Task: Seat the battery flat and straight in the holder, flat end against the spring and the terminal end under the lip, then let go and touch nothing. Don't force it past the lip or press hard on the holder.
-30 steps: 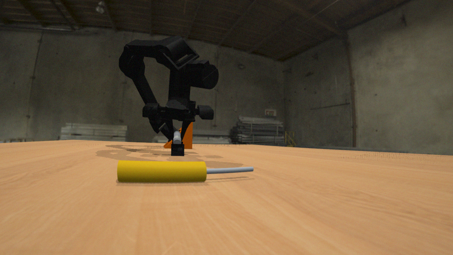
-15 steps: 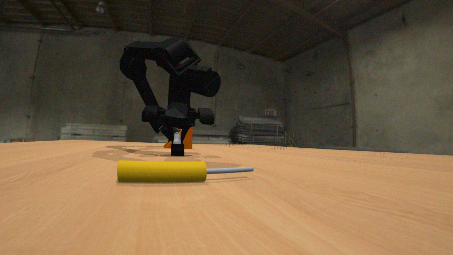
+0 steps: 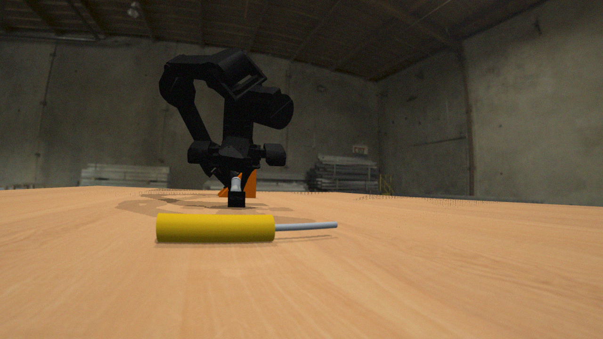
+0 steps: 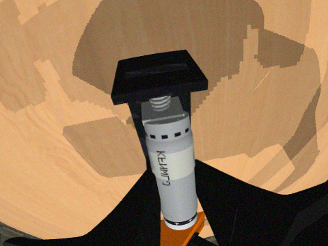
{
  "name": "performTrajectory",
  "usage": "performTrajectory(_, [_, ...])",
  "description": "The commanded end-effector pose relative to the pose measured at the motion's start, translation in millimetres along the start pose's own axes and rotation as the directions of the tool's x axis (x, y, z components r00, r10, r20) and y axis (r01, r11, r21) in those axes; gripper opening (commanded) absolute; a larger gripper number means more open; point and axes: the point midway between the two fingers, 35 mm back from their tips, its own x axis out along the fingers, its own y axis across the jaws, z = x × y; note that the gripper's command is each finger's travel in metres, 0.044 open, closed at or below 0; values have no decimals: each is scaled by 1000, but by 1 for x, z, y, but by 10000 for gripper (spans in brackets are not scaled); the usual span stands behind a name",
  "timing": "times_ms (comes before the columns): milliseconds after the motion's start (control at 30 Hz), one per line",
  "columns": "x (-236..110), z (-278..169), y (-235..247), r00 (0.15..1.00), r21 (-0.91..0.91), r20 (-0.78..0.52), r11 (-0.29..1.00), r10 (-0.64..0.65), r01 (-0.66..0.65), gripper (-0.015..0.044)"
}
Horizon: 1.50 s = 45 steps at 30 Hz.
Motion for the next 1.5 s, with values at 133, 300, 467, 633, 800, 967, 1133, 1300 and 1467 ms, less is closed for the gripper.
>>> performTrajectory(133, [-2, 8, 1, 1000, -7, 13, 1000, 6, -6, 72])
performTrajectory(300, [-4, 12, 1, 1000, -7, 20, 1000, 10, -10, 72])
performTrajectory(467, [-4, 12, 1, 999, -8, 37, 1000, 12, -12, 72])
performTrajectory(633, [-3, 12, 2, 998, -11, 61, 1000, 14, -14, 72])
performTrajectory(800, [-1, 12, 2, 996, -13, 85, 1000, 16, -15, 72])
performTrajectory(967, [0, 12, 3, 994, -15, 109, 1000, 18, -17, 72])
performTrajectory(1133, [1, 11, 3, 991, -17, 133, 1000, 20, -18, 72])
performTrajectory(1300, [2, 11, 3, 987, -19, 156, 1000, 22, -19, 72])
performTrajectory(1467, [3, 11, 4, 983, -21, 179, 1000, 24, -20, 72])
